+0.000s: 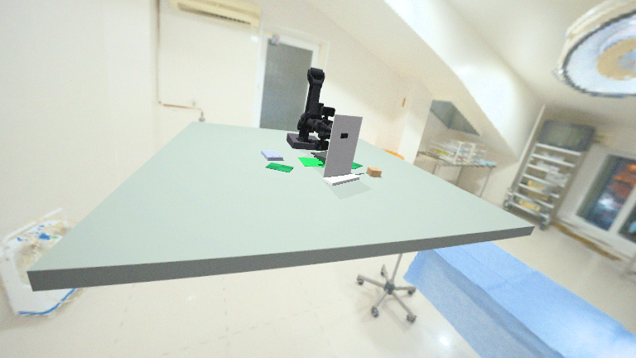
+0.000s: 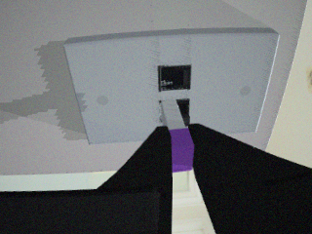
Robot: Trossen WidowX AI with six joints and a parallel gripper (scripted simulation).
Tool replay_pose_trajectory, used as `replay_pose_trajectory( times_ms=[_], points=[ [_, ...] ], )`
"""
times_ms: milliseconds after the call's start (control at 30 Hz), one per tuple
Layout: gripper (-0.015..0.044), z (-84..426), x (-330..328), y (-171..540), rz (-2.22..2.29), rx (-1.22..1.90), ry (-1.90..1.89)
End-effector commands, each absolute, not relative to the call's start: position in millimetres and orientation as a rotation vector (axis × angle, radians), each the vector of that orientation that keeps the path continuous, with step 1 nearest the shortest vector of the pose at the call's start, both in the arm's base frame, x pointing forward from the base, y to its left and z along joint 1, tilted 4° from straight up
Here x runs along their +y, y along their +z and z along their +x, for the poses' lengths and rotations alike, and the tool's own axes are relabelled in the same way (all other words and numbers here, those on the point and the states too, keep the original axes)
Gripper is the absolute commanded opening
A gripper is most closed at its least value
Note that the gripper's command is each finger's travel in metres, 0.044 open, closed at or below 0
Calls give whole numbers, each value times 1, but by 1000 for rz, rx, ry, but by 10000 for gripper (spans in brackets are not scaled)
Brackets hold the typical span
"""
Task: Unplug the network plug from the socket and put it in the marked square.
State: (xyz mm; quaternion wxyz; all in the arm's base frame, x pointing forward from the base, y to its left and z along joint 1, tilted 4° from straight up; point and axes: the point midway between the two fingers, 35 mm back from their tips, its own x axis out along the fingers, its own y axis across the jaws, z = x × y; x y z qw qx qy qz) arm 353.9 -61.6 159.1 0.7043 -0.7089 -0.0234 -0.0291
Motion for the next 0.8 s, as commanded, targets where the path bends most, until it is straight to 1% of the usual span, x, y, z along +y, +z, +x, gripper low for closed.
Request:
replay_pose_trajectory(
  times_ms=[0,767],
  points=[
    [0,351,-62,160,-1577,-59,-65],
    [0,334,-68,159,-1577,-58,-64]
  ],
)
